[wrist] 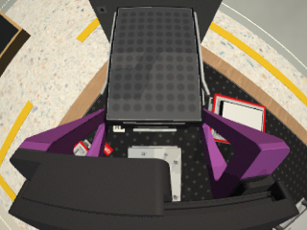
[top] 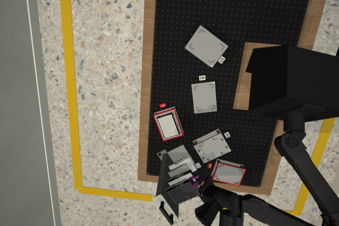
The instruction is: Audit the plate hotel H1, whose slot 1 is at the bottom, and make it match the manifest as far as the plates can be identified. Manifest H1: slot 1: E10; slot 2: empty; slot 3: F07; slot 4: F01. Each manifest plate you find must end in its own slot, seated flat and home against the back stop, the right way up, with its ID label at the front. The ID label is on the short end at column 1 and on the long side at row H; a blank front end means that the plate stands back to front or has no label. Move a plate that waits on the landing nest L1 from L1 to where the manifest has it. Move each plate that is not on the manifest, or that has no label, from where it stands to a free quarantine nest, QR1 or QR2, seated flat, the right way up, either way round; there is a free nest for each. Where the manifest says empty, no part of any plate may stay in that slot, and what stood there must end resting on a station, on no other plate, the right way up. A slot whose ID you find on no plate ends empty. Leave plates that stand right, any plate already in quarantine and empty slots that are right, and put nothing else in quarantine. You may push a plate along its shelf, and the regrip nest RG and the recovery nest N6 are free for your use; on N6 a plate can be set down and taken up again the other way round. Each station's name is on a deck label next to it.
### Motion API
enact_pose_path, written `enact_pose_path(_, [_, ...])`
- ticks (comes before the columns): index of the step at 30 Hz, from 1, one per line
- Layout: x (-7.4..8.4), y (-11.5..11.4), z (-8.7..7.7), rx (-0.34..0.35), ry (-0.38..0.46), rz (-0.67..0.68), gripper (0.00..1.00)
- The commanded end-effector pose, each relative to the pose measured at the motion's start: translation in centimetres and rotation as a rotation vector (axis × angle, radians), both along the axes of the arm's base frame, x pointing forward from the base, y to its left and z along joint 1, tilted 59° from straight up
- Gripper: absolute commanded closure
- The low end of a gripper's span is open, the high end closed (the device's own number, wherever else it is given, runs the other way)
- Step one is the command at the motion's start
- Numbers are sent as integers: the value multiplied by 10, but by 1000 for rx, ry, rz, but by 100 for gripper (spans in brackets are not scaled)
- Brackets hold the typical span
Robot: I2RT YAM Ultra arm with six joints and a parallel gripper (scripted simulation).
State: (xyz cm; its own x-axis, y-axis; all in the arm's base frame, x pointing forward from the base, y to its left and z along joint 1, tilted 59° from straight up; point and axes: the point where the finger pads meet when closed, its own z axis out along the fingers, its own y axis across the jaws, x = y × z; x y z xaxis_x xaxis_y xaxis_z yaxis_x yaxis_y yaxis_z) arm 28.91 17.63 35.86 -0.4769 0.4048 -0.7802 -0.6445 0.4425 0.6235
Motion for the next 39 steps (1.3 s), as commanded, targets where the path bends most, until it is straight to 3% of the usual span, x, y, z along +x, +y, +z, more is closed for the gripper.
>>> enact_pose_path(1, [2,-2,4,4,-13,-15,14])
enact_pose_path(9, [2,-3,4,4,-13,-15,14])
enact_pose_path(39, [-25,-12,-16,3,-12,-15,14])
